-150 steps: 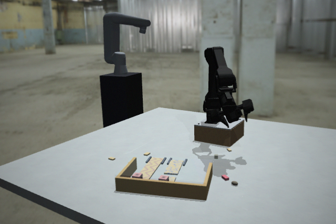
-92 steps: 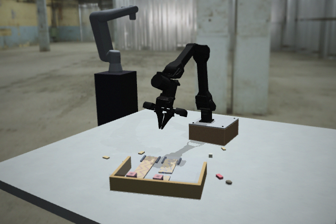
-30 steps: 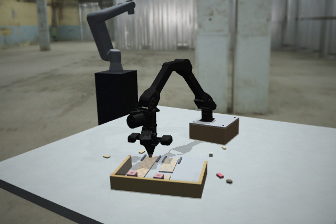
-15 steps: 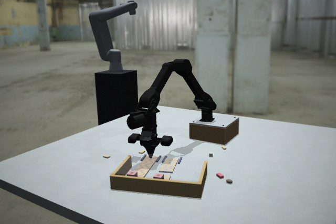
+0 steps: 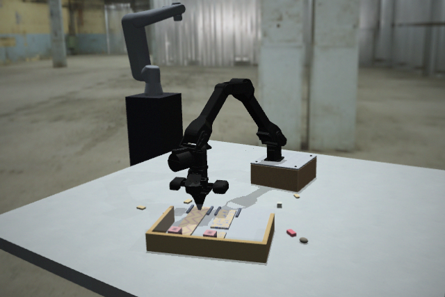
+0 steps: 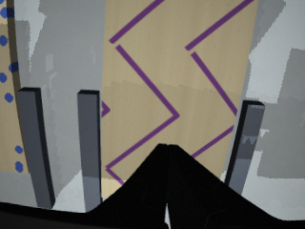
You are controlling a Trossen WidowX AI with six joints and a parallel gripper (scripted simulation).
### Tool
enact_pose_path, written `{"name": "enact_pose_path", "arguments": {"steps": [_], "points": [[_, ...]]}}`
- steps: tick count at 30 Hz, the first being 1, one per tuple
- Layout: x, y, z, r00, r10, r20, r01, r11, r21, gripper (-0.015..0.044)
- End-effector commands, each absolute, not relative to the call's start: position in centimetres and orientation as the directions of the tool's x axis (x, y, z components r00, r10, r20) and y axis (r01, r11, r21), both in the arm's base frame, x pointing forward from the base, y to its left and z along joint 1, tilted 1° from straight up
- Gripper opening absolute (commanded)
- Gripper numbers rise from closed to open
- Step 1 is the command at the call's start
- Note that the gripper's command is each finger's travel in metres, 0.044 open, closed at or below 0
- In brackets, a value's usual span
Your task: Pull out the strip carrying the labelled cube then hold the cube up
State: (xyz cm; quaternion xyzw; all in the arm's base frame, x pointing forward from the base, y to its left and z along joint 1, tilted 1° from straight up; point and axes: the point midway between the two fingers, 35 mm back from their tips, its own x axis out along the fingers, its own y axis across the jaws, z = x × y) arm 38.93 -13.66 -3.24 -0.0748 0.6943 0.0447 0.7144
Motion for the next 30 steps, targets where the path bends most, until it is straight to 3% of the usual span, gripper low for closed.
{"name": "enact_pose_path", "arguments": {"steps": [1, 30], "points": [[38.93, -13.63, -3.38, 0.032, -0.037, -0.999, -0.172, 0.984, -0.042, 0.0], [38.98, -13.66, -3.66, 0.032, -0.037, -0.999, -0.172, 0.984, -0.042, 0.0]]}}
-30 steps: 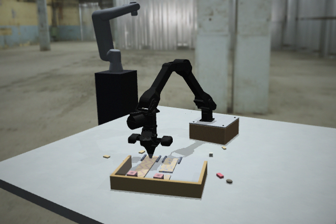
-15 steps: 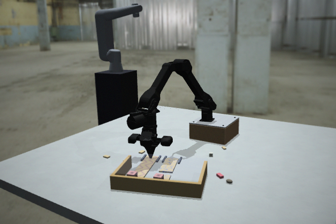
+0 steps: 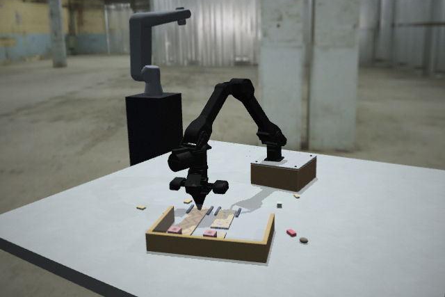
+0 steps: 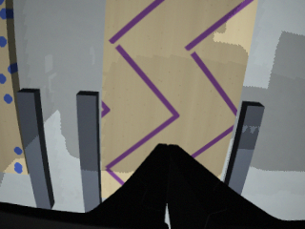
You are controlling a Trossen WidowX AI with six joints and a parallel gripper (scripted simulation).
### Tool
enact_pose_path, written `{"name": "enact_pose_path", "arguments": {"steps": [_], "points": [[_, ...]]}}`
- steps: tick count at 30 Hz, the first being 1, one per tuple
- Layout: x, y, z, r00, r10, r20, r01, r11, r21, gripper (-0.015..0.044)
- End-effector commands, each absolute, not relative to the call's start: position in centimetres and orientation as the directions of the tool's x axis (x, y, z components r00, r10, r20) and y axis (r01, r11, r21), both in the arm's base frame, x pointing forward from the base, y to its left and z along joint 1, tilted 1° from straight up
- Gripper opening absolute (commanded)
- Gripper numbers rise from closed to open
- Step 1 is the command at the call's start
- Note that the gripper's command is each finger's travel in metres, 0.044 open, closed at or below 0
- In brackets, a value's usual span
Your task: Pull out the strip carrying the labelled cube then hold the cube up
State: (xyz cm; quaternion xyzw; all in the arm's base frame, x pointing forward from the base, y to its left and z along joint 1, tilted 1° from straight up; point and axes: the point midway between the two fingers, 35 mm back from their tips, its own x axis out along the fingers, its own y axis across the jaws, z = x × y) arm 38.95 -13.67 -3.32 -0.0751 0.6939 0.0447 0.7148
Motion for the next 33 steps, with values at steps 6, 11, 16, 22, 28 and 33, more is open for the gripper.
{"name": "enact_pose_path", "arguments": {"steps": [6, 11, 16, 22, 28, 33], "points": [[39.0, -13.7, -3.7, 0.032, -0.037, -0.999, -0.172, 0.984, -0.042, 0.0], [39.0, -13.7, -3.8, 0.032, -0.037, -0.999, -0.172, 0.984, -0.042, 0.0], [39.1, -13.7, -3.8, 0.032, -0.037, -0.999, -0.172, 0.984, -0.042, 0.0], [39.2, -13.8, -3.9, 0.032, -0.037, -0.999, -0.172, 0.984, -0.042, 0.0], [38.8, -13.9, -3.9, 0.031, -0.037, -0.999, -0.172, 0.984, -0.042, 0.0], [38.0, -14.1, -3.9, 0.031, -0.037, -0.999, -0.172, 0.984, -0.042, 0.0]]}}
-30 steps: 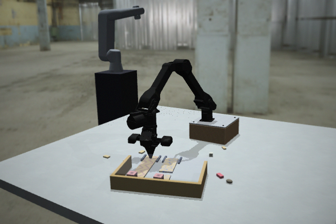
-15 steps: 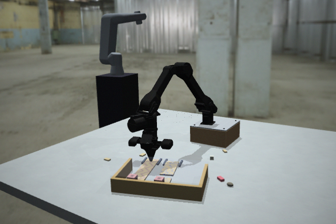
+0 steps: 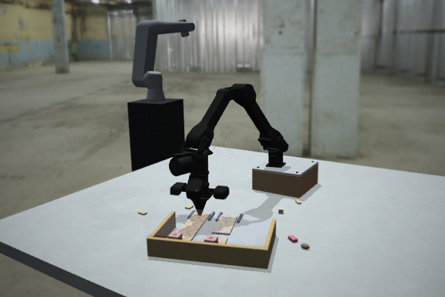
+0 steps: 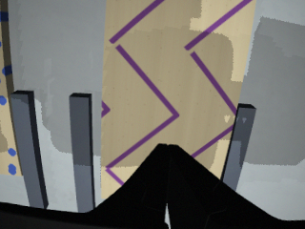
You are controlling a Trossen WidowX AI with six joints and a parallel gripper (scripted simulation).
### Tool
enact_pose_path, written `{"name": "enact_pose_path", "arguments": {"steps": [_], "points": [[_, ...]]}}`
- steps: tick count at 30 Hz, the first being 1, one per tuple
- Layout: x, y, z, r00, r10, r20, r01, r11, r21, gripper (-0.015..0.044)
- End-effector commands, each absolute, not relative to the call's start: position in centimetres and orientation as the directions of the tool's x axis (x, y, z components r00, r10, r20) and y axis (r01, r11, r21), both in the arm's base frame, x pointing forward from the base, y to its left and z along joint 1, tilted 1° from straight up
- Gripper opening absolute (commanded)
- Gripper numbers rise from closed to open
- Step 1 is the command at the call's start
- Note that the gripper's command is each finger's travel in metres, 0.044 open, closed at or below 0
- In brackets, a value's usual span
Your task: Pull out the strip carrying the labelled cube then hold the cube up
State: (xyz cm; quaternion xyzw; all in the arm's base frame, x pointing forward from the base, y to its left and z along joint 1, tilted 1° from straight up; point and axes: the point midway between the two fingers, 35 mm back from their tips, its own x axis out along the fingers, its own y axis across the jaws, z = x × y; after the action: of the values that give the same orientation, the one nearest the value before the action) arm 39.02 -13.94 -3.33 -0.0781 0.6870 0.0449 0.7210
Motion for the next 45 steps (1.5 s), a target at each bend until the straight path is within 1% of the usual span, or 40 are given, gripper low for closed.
{"name": "enact_pose_path", "arguments": {"steps": [1, 45], "points": [[37.8, -14.1, -4.0, 0.031, -0.037, -0.999, -0.172, 0.984, -0.042, 0.0], [31.4, -15.5, -4.4, 0.025, -0.039, -0.999, -0.172, 0.984, -0.042, 0.0]]}}
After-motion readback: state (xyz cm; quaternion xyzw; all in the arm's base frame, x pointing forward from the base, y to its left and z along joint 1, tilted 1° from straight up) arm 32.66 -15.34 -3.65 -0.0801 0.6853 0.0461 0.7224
